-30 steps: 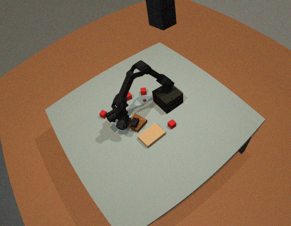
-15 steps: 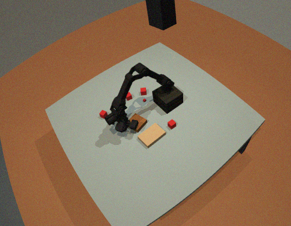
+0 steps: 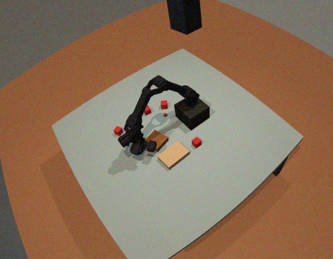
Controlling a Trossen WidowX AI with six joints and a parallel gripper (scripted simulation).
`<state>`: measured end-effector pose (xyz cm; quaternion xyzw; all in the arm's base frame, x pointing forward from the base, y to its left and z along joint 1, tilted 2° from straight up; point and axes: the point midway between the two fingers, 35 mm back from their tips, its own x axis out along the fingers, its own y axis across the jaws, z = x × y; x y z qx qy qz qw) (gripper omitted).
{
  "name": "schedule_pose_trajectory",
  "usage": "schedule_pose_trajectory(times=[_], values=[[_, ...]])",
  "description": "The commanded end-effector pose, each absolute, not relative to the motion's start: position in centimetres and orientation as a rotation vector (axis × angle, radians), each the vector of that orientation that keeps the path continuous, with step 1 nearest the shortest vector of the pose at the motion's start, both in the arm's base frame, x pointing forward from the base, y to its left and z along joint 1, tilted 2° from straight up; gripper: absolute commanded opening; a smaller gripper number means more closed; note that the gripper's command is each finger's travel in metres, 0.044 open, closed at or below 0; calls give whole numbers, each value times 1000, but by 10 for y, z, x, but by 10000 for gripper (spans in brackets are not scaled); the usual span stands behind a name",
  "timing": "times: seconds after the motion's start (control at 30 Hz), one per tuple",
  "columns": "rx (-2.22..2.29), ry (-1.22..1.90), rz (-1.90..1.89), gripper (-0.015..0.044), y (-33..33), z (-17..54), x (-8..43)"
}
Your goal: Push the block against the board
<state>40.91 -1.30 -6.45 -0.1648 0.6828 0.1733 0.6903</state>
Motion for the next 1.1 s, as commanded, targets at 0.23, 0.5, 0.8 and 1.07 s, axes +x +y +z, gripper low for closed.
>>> schedule_pose_trajectory(times=[0.23, 0.5, 0.8, 1.07], values=[[-367, 1533, 387, 0, -12, -11, 412], [-301, 1545, 321, 0, -17, -11, 407], [-60, 1569, 78, 0, -35, -10, 389], [155, 1568, -139, 0, -49, -9, 371]])
